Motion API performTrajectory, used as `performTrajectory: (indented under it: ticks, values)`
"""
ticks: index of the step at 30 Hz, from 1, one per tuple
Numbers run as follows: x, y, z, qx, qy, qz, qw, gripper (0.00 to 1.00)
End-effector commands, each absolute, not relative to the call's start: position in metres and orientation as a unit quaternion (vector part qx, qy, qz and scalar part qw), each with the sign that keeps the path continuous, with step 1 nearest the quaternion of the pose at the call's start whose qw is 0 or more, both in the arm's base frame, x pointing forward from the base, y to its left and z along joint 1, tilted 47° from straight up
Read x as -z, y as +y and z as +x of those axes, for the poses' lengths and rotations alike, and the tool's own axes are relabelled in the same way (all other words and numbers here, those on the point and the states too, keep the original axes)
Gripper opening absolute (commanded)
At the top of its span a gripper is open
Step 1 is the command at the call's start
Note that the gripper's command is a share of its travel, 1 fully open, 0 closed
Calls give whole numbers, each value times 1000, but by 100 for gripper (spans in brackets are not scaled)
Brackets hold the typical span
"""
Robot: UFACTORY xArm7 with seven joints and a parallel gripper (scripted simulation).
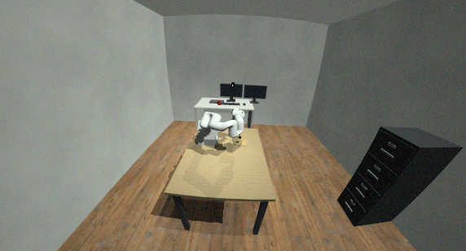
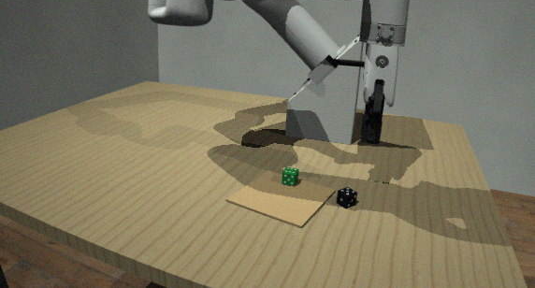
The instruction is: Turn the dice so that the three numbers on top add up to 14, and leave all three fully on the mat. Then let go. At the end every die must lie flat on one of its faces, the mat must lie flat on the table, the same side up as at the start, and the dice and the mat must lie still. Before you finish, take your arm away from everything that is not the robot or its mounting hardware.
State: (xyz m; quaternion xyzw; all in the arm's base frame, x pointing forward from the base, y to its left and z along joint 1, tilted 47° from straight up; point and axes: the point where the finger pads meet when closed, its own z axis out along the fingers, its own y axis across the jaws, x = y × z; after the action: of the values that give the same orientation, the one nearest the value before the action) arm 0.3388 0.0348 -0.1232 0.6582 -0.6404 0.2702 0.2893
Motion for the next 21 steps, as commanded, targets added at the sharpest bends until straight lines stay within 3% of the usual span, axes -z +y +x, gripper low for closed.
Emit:
performTrajectory:
  ticks: [1, 21]
  values:
    - [120, 39, 339, -270, -640, 659, 288, 21]
    - [102, 25, 357, -224, -542, 744, 321, 21]
